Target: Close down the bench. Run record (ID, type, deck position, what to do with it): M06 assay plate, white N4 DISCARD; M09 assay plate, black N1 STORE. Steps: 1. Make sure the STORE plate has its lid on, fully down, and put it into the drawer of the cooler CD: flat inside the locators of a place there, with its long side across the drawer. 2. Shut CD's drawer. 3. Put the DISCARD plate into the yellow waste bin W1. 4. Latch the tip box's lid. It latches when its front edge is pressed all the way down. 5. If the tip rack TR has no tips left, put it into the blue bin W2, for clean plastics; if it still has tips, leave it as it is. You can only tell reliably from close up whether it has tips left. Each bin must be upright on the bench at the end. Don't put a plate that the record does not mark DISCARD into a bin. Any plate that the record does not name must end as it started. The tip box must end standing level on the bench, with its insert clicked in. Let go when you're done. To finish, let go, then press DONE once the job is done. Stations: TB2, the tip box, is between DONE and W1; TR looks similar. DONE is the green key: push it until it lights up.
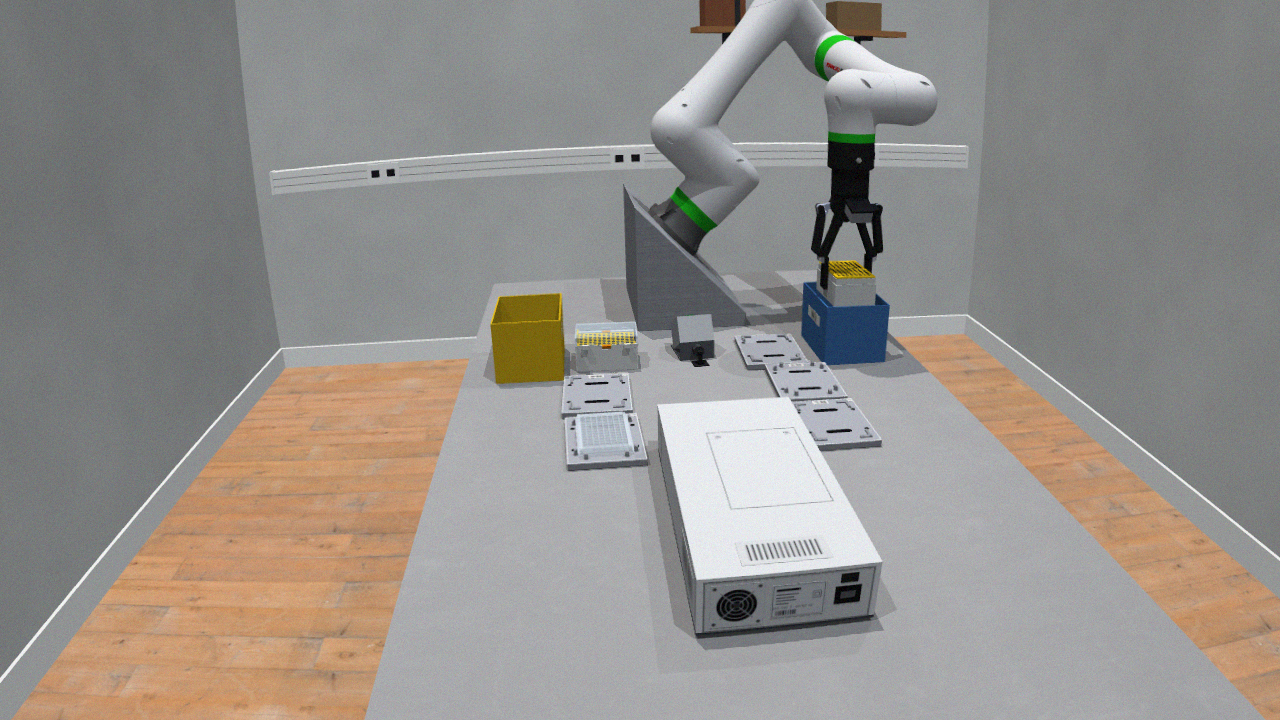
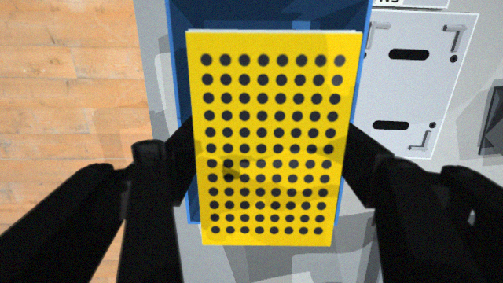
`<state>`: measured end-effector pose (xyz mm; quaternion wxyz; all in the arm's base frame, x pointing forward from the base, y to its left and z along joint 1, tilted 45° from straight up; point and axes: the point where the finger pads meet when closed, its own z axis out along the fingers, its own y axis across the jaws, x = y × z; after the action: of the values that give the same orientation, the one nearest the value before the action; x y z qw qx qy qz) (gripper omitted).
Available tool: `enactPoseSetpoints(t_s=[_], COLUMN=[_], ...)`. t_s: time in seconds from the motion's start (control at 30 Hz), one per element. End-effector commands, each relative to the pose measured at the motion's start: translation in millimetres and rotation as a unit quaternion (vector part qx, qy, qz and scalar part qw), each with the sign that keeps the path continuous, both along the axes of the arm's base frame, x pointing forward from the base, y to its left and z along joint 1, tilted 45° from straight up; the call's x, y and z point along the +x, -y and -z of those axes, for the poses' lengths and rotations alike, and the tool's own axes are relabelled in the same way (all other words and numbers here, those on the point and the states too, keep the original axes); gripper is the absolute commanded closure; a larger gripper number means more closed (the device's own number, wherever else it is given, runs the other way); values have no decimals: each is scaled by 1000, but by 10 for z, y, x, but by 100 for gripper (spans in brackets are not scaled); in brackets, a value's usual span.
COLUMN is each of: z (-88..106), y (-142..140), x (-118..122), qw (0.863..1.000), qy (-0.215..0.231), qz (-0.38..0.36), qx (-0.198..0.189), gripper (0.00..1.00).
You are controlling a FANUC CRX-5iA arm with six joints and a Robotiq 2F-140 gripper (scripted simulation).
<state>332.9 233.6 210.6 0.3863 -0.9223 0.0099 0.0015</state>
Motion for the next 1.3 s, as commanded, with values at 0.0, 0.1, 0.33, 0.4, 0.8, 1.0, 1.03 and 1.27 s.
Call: enactPoseSetpoints(t_s=[0.0,0.1,0.33,0.4,0.8,1.0,1.03,1.27], z=[30,59,105,124,217,273,283,348], y=[-31,-60,-107,-126,-220,-278,-288,-354], x=[5,5,6,6,7,7,7,8], qw=[1000,1000,1000,1000,1000,1000,1000,1000], qy=[1,1,1,1,1,1,1,1], qz=[0,0,0,0,0,0,0,0], qx=[0,0,0,0,0,0,0,0], gripper=[90,90,90,90,90,90,90,90])
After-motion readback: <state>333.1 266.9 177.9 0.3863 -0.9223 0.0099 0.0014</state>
